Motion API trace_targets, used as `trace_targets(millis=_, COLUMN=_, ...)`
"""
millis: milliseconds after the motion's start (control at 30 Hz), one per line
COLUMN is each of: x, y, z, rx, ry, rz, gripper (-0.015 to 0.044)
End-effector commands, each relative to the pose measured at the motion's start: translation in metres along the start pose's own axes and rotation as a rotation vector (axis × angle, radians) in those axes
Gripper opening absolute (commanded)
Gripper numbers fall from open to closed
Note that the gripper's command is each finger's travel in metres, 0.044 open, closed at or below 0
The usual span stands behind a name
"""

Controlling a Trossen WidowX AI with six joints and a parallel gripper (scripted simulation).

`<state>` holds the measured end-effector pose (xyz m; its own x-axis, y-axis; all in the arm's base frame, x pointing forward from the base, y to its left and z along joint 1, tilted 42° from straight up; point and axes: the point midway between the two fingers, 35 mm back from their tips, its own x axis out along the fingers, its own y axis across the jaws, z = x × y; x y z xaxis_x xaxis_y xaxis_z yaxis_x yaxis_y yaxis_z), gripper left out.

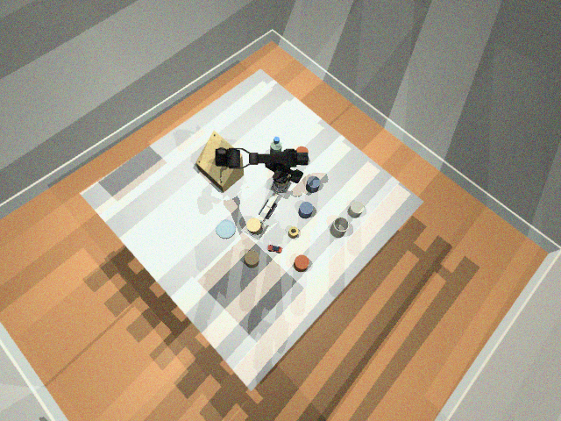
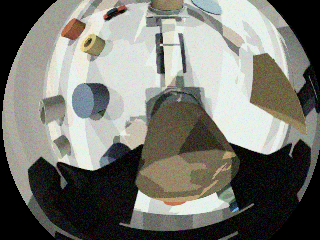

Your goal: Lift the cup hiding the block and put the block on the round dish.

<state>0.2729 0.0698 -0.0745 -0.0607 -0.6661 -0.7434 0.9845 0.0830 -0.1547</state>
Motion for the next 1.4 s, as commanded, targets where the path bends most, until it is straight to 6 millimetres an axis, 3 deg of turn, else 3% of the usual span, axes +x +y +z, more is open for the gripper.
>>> trace_targets(millis=0, x=-0.011, y=0.003, z=-0.001, rx=0.011, ry=0.011, rz=0.018, gripper=0.0000)
trace_targets(millis=767, x=-0.040, y=-0.003, z=0.001, rx=0.011, ry=0.009, rz=0.016, gripper=0.0000)
trace_targets(millis=833, x=-0.032, y=-0.005, z=0.002, rx=0.001, ry=-0.003, rz=0.000, gripper=0.0000)
trace_targets(millis=1367, x=-0.032, y=-0.005, z=0.002, rx=0.001, ry=-0.003, rz=0.000, gripper=0.0000)
